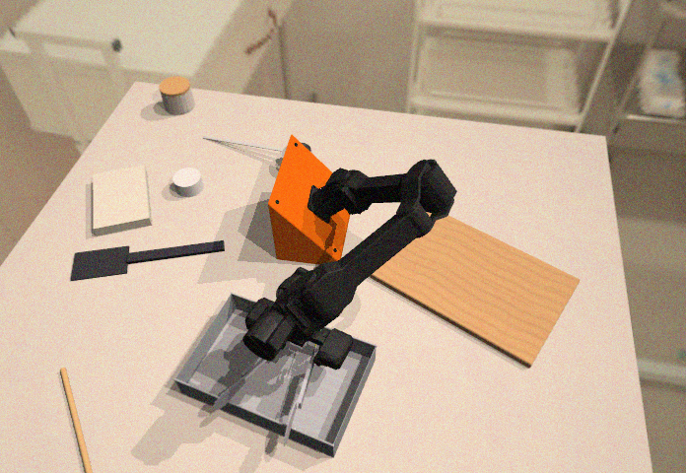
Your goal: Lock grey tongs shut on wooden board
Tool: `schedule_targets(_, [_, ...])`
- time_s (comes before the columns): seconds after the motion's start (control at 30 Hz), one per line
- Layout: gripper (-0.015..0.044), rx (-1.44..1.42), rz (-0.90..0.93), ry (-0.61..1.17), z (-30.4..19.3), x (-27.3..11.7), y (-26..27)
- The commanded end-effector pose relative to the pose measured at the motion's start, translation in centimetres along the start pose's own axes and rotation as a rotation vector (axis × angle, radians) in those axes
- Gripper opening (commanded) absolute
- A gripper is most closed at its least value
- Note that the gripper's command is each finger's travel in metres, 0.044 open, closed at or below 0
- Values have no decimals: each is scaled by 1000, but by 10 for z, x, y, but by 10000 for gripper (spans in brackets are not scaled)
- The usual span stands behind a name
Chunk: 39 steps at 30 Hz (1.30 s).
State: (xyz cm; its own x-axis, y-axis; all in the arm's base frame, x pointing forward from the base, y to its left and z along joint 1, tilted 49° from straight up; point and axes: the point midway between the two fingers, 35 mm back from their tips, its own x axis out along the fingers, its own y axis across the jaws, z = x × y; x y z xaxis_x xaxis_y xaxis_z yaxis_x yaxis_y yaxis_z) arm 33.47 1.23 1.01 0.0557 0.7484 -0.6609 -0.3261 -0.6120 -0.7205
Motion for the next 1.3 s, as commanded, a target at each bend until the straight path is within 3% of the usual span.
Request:
schedule_targets(0.0, [335, -1, 0, -1, 0, 0, 0])
schedule_targets(1.27, [81, -1, 0, -1, 0, 0, 0])
